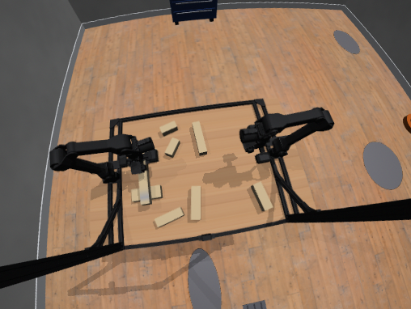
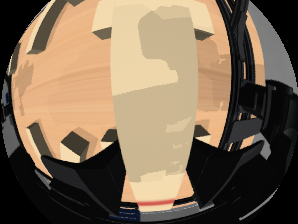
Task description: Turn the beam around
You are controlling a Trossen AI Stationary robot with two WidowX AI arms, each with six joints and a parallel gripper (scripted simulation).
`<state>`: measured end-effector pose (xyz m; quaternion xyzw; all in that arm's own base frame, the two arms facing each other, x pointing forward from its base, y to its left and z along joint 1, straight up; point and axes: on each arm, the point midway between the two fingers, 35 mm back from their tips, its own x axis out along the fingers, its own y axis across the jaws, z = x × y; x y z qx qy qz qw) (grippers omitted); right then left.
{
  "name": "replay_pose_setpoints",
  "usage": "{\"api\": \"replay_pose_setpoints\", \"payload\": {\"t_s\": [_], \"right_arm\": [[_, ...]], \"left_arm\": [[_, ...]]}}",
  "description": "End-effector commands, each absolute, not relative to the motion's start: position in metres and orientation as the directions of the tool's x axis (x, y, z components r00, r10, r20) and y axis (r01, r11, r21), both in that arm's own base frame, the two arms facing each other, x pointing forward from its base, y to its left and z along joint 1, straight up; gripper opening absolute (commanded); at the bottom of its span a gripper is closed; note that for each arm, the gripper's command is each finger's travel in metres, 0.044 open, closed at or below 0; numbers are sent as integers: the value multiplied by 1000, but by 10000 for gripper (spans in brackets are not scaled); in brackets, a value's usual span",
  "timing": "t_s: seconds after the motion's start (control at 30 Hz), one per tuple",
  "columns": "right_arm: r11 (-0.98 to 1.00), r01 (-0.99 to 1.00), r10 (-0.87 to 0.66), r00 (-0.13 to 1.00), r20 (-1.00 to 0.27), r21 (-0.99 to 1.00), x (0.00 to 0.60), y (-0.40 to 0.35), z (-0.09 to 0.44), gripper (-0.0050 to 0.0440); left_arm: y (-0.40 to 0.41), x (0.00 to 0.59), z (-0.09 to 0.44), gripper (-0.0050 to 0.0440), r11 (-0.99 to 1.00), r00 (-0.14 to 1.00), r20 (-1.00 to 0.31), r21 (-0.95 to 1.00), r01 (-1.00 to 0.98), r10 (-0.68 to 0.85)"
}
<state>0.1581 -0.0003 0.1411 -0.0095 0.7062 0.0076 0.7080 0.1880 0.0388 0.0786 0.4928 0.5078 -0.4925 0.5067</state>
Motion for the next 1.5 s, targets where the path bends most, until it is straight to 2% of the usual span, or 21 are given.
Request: {"api": "replay_pose_setpoints", "payload": {"t_s": [0.0, 0.23, 0.73, 0.8, 0.9, 1.47], "right_arm": [[1000, -25, 0, 0, -1000, 0, 157, 0, 141, 440], [1000, -25, 0, 0, -1000, 0, 157, 0, 141, 440], [1000, -25, 0, 0, -1000, 0, 157, 0, 141, 440], [1000, -25, 0, 0, -1000, 0, 157, 0, 141, 440], [1000, -25, 0, 0, -1000, 0, 157, 0, 141, 440], [1000, -25, 0, 0, -1000, 0, 157, 0, 141, 440]], "left_arm": [[39, 185, 73, 0, 27, 0, -1000, 0, 1000, 0], [39, 182, 66, 0, 26, 0, -1000, 0, 1000, 0], [40, 180, 59, 360, 25, 0, -1000, 0, 1000, 0], [40, 180, 59, 360, 25, 0, -1000, 0, 1000, 0], [40, 179, 58, 432, 25, 0, -1000, 0, 1000, 0], [39, 178, 85, 440, 25, 0, -1000, 0, 1000, 0]]}}
